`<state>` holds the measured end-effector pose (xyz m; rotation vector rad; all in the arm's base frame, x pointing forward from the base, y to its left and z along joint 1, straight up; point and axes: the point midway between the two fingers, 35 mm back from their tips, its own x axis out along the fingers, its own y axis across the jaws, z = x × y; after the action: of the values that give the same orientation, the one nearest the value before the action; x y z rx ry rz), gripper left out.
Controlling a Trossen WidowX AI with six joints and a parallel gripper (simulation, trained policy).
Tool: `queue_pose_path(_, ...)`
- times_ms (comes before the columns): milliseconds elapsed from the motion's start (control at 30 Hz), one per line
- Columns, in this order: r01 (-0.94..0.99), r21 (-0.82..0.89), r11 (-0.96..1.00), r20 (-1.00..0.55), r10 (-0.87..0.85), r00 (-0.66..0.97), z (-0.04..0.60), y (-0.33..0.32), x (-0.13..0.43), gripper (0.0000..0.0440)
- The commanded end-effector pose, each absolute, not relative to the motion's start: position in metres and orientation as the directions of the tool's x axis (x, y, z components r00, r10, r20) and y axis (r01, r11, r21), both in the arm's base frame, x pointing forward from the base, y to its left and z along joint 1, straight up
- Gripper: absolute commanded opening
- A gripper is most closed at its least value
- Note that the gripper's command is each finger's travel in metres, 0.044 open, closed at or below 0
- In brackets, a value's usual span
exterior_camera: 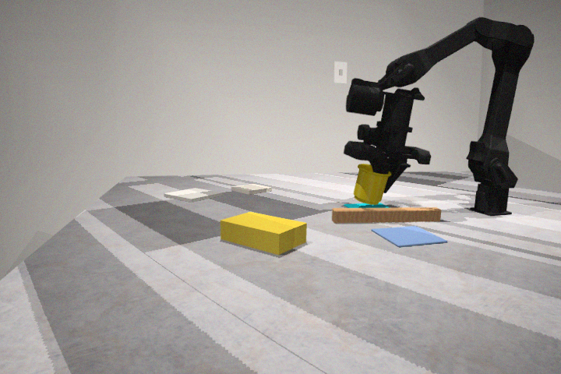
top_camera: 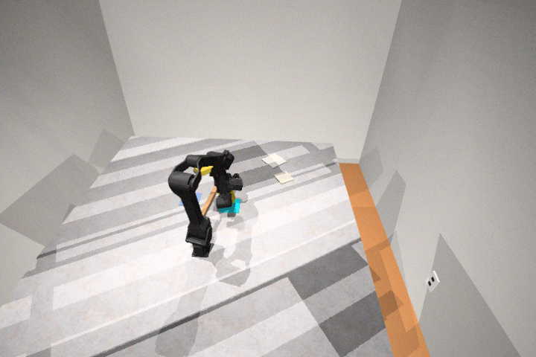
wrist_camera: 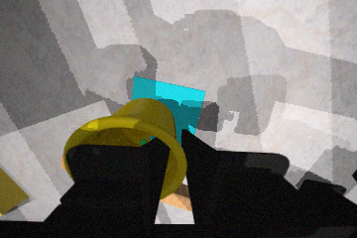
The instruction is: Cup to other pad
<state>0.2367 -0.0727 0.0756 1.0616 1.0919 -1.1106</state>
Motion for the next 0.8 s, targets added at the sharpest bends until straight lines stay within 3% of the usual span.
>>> queue_pose_path(0, 0.989, 0.091, 0.120, -0.984, -0.141, 0.108, 0.070, -0.076, 0.233, 0.0060)
queue_pose_path(233, 0.983, 0.156, 0.100, -0.975, -0.147, 0.169, 0.071, -0.081, 0.237, 0.0168)
queue_pose_path(767, 0.962, 0.257, 0.087, -0.955, -0.132, 0.267, 0.091, -0.081, 0.230, 0.0212)
